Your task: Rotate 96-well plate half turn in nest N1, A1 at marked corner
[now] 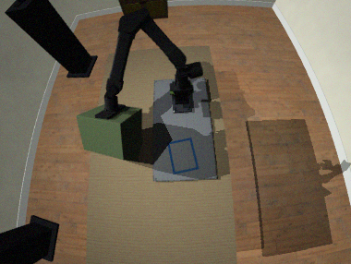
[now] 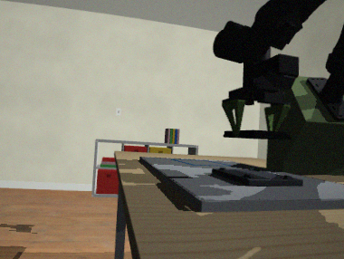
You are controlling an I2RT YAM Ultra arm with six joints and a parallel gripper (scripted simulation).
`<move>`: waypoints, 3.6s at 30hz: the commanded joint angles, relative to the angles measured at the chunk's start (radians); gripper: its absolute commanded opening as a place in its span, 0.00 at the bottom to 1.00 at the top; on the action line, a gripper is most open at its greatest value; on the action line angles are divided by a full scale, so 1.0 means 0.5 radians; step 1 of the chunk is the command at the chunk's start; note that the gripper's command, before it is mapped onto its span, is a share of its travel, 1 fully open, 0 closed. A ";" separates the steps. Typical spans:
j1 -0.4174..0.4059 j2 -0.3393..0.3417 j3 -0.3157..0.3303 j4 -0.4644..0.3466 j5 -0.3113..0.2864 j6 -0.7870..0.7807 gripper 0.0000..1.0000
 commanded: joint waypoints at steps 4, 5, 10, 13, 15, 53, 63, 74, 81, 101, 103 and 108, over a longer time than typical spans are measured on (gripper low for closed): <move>-0.007 0.003 -0.003 0.055 0.005 0.037 0.00; 0.001 0.007 -0.006 0.069 0.008 0.046 0.00; 0.037 0.037 -0.017 0.141 0.022 0.093 0.00; 0.059 0.056 -0.021 0.183 0.030 0.120 0.00; 0.073 0.069 -0.023 0.211 0.036 0.138 0.00; 0.239 0.255 -0.037 0.543 0.110 0.337 0.00; 0.243 0.260 -0.046 0.560 0.112 0.342 0.00; 0.249 0.264 -0.053 0.576 0.114 0.349 0.00; 0.255 0.267 -0.058 0.587 0.117 0.356 0.00; 0.270 0.274 -0.067 0.615 0.124 0.373 0.00; 0.272 0.275 -0.068 0.618 0.125 0.375 0.00; 0.274 0.277 -0.069 0.623 0.126 0.378 0.00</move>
